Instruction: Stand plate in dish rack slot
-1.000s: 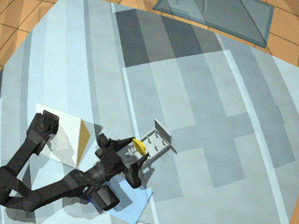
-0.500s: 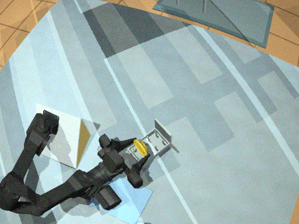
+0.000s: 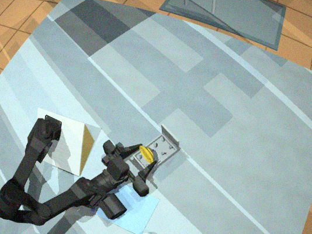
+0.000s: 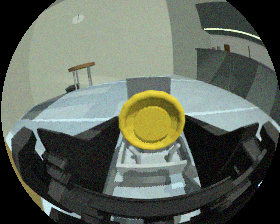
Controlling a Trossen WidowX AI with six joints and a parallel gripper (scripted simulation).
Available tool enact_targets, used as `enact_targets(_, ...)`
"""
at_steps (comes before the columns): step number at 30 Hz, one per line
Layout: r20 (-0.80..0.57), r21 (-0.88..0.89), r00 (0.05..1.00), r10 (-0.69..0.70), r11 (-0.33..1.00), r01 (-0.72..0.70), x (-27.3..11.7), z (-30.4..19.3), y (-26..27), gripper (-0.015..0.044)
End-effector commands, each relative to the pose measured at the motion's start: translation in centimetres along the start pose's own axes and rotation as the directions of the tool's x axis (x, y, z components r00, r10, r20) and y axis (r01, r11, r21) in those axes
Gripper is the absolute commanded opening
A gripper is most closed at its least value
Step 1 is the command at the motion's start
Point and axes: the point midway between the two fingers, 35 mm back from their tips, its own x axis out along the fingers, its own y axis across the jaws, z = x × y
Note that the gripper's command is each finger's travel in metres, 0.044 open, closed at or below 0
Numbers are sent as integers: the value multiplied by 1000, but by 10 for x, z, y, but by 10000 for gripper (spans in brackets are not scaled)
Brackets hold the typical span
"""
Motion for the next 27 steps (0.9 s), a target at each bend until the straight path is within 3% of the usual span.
enact_targets(1,0,0,1000,0,1000,0,0,0,0,236)
enact_targets(7,0,0,1000,0,1000,0,0,0,0,394)
enact_targets(17,-2,-2,1000,3,1000,-3,0,7,-2,400)
enact_targets(27,3,-11,1000,16,1000,-16,-7,111,-9,400)
